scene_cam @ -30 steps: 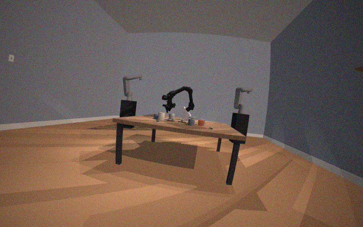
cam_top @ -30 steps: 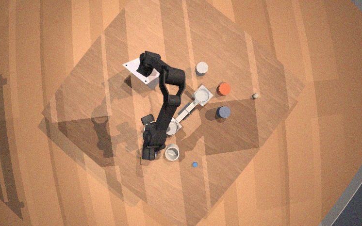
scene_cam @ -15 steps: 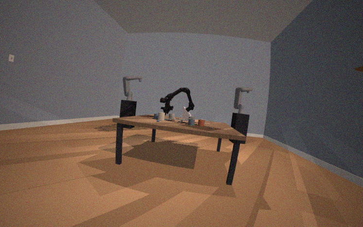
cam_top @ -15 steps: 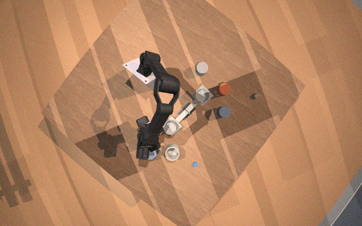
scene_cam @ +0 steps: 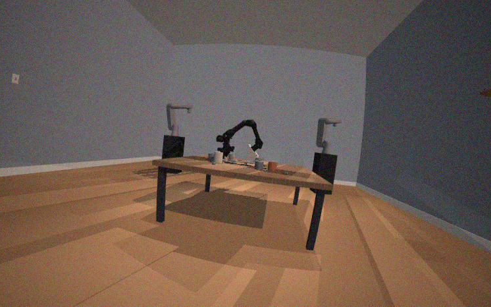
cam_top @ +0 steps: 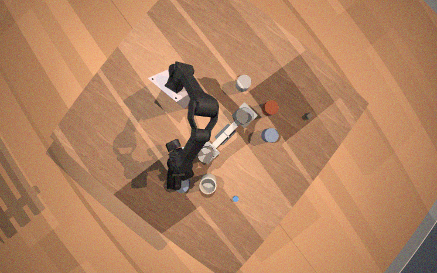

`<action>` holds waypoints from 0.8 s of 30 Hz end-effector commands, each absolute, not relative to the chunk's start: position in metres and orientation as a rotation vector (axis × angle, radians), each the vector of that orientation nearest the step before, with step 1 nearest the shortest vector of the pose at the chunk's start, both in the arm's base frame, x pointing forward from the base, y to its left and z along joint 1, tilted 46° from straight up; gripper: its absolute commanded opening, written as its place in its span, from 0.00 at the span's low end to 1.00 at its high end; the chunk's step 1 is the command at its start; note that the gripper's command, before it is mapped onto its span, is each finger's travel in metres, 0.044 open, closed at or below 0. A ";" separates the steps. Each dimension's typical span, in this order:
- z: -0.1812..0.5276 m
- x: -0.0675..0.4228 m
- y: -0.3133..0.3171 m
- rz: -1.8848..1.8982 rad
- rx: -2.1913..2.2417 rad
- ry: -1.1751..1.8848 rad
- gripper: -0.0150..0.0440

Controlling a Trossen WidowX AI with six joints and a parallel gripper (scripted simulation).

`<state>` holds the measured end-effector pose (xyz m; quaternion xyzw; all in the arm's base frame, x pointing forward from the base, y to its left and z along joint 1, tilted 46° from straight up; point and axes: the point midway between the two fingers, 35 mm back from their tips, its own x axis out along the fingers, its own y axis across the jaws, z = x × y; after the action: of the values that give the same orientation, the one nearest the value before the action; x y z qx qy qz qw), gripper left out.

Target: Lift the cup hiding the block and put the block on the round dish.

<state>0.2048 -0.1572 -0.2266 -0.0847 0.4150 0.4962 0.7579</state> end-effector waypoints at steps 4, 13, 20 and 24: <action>-0.236 0.205 -0.145 1.087 -0.172 0.903 0.25; -0.234 0.207 -0.149 1.083 -0.184 0.903 0.48; -0.234 0.207 -0.149 1.083 -0.184 0.903 0.79; -0.232 0.206 -0.151 1.083 -0.184 0.904 0.97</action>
<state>0.2064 -0.1488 -0.2345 -0.0836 0.4150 0.4971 0.7575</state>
